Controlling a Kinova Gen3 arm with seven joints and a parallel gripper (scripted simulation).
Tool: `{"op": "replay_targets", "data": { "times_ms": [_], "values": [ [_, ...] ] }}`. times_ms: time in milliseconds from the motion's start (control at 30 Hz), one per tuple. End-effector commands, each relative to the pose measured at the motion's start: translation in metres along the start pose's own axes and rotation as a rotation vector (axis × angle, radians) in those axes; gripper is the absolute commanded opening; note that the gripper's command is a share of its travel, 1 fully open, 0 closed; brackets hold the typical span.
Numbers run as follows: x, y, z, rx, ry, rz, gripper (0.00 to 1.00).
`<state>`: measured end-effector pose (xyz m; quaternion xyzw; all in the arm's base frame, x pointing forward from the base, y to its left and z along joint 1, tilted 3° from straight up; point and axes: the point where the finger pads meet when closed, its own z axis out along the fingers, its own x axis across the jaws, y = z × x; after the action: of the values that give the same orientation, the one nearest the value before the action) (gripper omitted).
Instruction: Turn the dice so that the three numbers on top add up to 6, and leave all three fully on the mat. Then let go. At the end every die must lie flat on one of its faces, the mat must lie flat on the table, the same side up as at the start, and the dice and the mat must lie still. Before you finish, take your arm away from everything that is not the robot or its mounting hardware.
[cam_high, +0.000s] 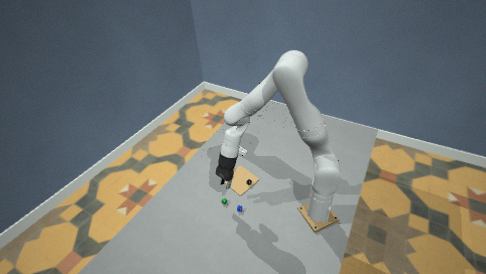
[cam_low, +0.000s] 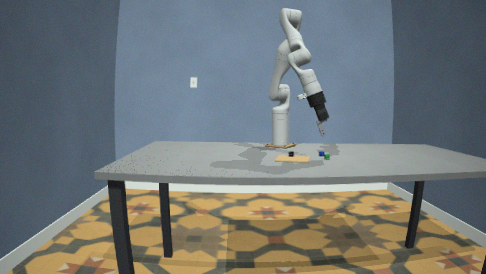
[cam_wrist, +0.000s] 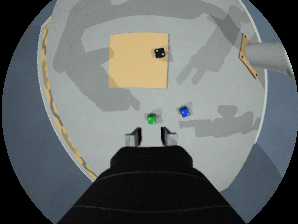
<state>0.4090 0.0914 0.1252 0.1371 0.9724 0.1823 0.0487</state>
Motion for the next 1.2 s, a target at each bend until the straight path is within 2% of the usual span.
{"op": "replay_targets", "data": {
  "times_ms": [0,400,467,700,900,1167],
  "values": [
    [0.003,0.017,0.001,0.036,0.008,-0.033,0.7],
    [0.003,0.031,-0.002,0.245,0.003,-0.033,0.7],
    [0.003,0.031,-0.002,0.245,0.003,-0.033,0.7],
    [0.002,0.036,-0.004,0.344,-0.008,-0.033,0.7],
    [0.002,0.039,-0.005,0.39,-0.018,-0.033,0.7],
    [0.001,0.04,-0.006,0.405,-0.022,-0.033,0.7]
  ]
}}
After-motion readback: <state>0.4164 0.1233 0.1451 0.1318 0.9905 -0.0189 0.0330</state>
